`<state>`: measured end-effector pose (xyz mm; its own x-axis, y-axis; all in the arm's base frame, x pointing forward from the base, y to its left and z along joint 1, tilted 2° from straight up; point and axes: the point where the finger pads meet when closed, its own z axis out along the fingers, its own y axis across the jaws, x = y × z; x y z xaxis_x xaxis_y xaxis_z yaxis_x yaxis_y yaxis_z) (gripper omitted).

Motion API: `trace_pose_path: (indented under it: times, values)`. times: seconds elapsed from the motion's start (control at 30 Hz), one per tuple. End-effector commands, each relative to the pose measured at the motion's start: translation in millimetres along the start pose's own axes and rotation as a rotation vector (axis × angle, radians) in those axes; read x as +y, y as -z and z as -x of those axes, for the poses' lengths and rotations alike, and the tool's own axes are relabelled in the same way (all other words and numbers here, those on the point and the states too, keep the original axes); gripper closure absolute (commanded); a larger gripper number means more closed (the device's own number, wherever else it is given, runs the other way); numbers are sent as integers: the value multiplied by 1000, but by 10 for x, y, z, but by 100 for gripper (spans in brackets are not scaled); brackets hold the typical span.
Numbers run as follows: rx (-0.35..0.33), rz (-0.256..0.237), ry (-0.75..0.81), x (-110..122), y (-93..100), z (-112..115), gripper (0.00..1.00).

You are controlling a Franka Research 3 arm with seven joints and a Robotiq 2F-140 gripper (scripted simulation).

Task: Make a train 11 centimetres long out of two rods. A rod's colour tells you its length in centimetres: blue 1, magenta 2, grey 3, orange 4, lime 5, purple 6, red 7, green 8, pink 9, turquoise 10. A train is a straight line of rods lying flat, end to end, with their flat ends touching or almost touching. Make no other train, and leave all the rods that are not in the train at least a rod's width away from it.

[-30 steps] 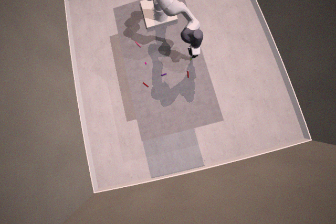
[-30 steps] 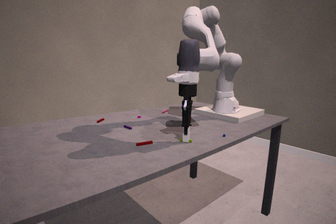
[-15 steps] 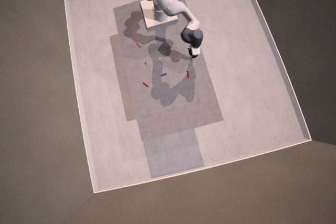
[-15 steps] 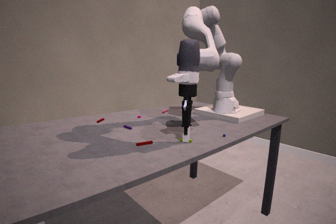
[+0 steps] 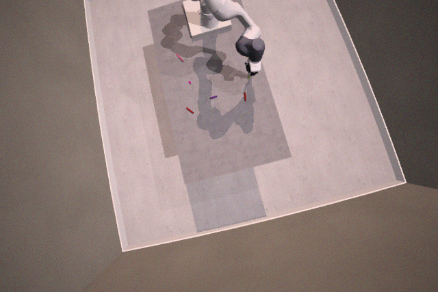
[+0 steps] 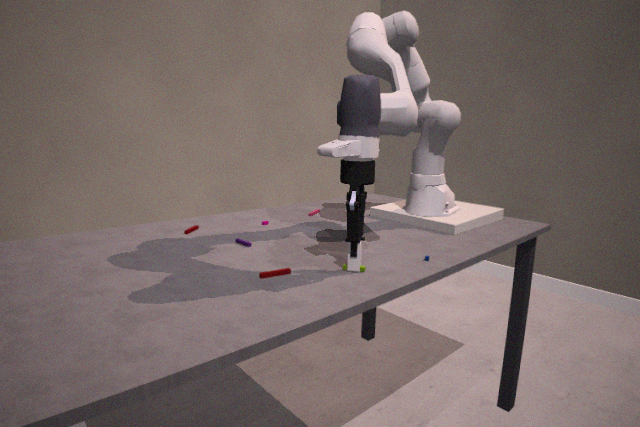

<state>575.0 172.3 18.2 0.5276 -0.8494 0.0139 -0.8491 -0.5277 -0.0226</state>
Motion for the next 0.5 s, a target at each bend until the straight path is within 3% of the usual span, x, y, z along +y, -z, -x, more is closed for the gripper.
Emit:
trace_pose_path:
  times: [0.0, 0.47]
  values:
    - [1, -2, -4, -9, -7, -4, 88]
    - [1, -2, -4, -9, -7, -4, 81]
